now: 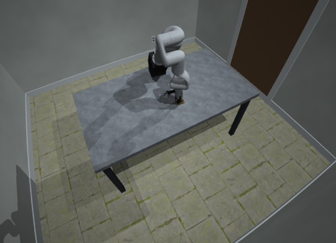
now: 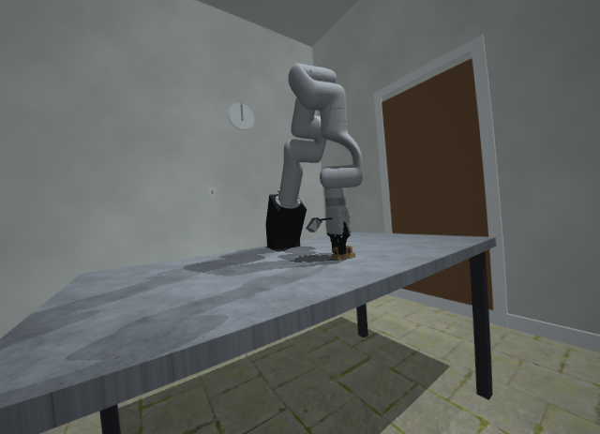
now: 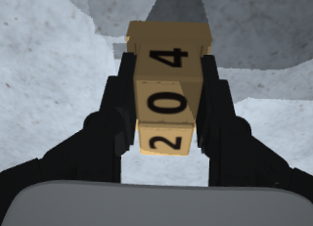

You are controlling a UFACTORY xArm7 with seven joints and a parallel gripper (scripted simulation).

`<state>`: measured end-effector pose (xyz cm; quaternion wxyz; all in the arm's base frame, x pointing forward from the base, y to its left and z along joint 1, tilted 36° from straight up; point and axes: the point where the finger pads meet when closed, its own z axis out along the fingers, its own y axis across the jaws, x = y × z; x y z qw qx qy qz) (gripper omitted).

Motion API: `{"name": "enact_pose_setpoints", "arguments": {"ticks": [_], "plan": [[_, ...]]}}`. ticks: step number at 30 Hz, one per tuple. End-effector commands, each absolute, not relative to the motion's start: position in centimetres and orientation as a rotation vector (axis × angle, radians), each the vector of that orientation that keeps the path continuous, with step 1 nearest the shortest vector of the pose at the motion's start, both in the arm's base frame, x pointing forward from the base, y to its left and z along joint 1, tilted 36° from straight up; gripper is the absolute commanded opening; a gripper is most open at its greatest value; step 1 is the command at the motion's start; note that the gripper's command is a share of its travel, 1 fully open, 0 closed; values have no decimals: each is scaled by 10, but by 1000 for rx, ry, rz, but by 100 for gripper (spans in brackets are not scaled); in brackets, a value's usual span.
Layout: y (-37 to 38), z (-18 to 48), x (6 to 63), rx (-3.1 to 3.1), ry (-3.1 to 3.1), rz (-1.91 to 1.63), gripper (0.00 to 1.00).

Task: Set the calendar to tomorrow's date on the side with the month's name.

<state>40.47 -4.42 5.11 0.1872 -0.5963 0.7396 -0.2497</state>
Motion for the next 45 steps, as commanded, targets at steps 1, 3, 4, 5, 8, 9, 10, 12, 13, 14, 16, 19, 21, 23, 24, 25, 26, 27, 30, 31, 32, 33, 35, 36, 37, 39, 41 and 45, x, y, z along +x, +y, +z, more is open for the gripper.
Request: {"name": "enact_pose_setpoints", "arguments": {"ticks": [1,3,4,5,8,9,10,12,13,14,16,19,21,23,24,25,26,27,30,31,32,33,35,36,37,39,41,45], "plan": [[-44,52,405,-1678,2081,-704,29],[-44,52,405,-1678,2081,-704,29],[-44,52,405,-1678,2081,-704,29],[-44,52,405,-1678,2081,-704,29],[-44,52,405,-1678,2081,-704,29],[-44,52,405,-1678,2081,-704,29],[-44,52,405,-1678,2081,-704,29],[-44,52,405,-1678,2081,-704,33],[-44,52,405,-1678,2081,-704,33],[-44,52,405,-1678,2081,-704,37],[-44,52,405,-1678,2081,-704,37],[-44,52,405,-1678,2081,-704,41],[-44,52,405,-1678,2081,-704,41],[-44,52,405,-1678,2081,-704,45],[-44,52,405,-1678,2081,-704,45],[-44,52,405,-1678,2081,-704,49],[-44,52,405,-1678,2081,-704,49],[-44,52,405,-1678,2081,-704,49],[-44,52,405,-1678,2081,-704,49],[-44,52,405,-1678,2081,-704,49],[-44,52,405,-1678,2081,-704,49],[-44,52,405,-1678,2081,-704,49],[-44,52,405,-1678,2081,-704,49],[-44,52,405,-1678,2081,-704,49],[-44,52,405,-1678,2081,-704,49],[-44,53,404,-1678,2081,-704,49],[-43,57,401,-1678,2081,-704,49],[-41,70,392,-1678,2081,-704,49]]}}
